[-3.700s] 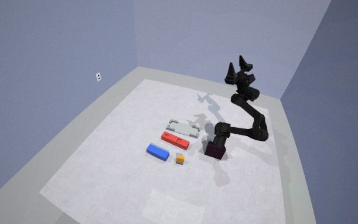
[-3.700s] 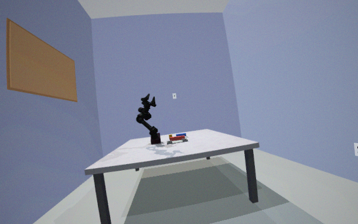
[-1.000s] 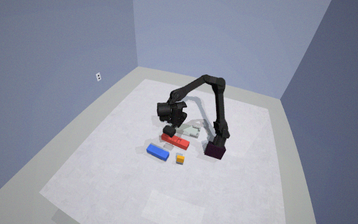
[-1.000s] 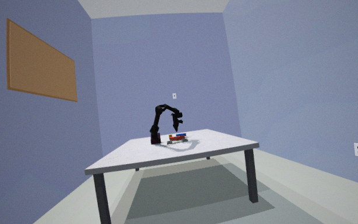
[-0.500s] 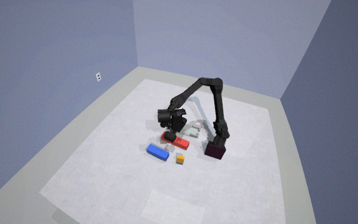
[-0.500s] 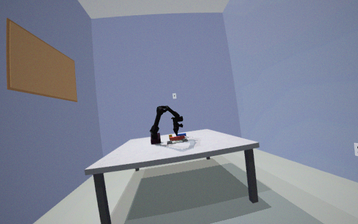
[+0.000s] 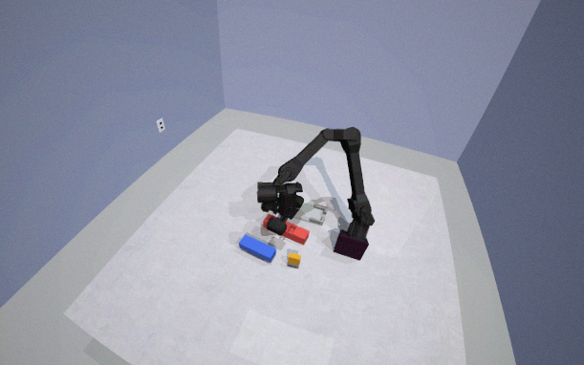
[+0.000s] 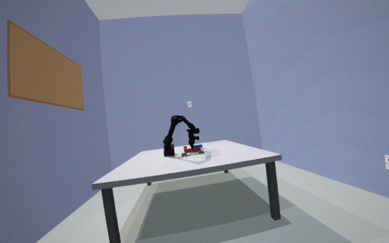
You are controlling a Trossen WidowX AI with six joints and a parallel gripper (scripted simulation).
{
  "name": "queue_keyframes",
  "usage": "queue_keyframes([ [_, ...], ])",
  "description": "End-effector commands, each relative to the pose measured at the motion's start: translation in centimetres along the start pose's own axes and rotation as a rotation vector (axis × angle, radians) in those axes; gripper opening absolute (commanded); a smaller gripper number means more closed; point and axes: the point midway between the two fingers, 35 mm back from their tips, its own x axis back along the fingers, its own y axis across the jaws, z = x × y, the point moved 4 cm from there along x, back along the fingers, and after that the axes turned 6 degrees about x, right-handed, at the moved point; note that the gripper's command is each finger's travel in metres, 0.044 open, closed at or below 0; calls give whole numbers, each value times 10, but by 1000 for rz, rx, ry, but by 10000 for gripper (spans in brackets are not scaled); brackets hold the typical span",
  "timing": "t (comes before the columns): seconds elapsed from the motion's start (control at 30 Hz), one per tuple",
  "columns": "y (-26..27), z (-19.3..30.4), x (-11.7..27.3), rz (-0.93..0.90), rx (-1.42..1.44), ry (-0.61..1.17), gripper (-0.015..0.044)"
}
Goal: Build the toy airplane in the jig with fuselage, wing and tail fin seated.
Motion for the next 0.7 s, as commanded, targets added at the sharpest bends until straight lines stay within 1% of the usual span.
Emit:
queue_keyframes([
  [0.0,-1,2,-9,6,6,3,440],
  [0.47,-2,3,-29,8,5,3,440],
  [0.67,-2,3,-29,8,5,3,282],
])
